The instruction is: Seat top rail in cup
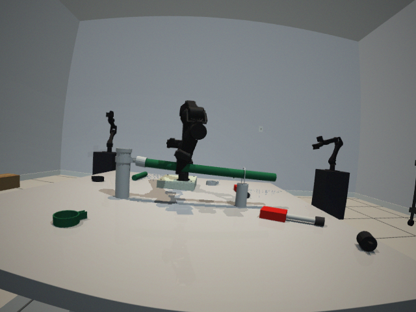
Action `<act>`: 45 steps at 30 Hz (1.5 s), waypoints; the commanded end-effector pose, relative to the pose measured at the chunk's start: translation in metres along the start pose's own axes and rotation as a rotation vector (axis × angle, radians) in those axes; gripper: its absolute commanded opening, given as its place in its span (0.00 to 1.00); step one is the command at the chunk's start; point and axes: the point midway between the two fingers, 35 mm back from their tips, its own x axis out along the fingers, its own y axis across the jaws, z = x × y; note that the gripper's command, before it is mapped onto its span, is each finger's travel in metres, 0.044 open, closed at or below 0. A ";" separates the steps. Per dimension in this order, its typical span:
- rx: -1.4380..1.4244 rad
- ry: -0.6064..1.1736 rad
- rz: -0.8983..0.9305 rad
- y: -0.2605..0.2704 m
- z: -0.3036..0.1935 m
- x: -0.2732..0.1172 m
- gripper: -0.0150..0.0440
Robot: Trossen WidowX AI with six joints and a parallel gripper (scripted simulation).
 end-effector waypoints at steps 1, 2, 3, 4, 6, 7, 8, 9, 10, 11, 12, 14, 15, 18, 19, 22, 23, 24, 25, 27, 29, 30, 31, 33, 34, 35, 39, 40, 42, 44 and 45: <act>0.003 -0.008 0.007 0.001 0.006 -0.002 0.25; 0.003 -0.008 0.007 0.001 0.007 -0.002 0.25; 0.003 -0.008 0.007 0.001 0.007 -0.002 0.25; 0.003 -0.008 0.007 0.001 0.008 -0.002 0.25; 0.003 -0.008 0.007 0.001 0.009 -0.002 0.25; 0.003 -0.008 0.007 0.001 0.010 -0.002 0.25; 0.003 -0.008 0.007 0.001 0.010 -0.002 0.25; 0.003 -0.008 0.007 0.001 0.011 -0.002 0.25; 0.003 -0.008 0.007 0.001 0.012 -0.002 0.25; 0.003 -0.008 0.007 0.001 0.012 -0.001 0.25; 0.003 -0.008 0.007 0.001 0.013 -0.001 0.25; 0.003 -0.009 0.007 0.001 0.014 -0.001 0.25; 0.003 -0.009 0.007 0.001 0.015 -0.001 0.25; 0.003 -0.009 0.007 0.001 0.017 -0.001 0.25; 0.003 -0.009 0.007 0.001 0.017 -0.001 0.25; 0.003 -0.009 0.007 0.001 0.019 -0.001 0.25; 0.003 -0.009 0.007 0.001 0.020 -0.001 0.25; 0.003 -0.009 0.007 0.001 0.020 -0.001 0.25; 0.003 -0.009 0.007 0.001 0.021 0.000 0.25; 0.003 -0.009 0.007 0.001 0.022 0.000 0.25; 0.003 -0.009 0.007 0.001 0.023 0.000 0.25; 0.003 -0.009 0.007 0.001 0.024 0.000 0.25; 0.003 -0.009 0.007 0.001 0.024 0.000 0.25; 0.003 -0.010 0.007 0.001 0.025 0.000 0.25; 0.003 -0.010 0.007 0.001 0.026 0.000 0.25; 0.003 -0.010 0.007 0.001 0.027 0.001 0.25; 0.003 -0.010 0.007 0.001 0.029 0.001 0.25; 0.003 -0.010 0.007 0.001 0.030 0.001 0.25; 0.003 -0.010 0.007 0.001 0.031 0.002 0.25; 0.003 -0.010 0.007 0.001 0.032 0.002 0.25; 0.003 -0.010 0.007 0.001 0.033 0.002 0.25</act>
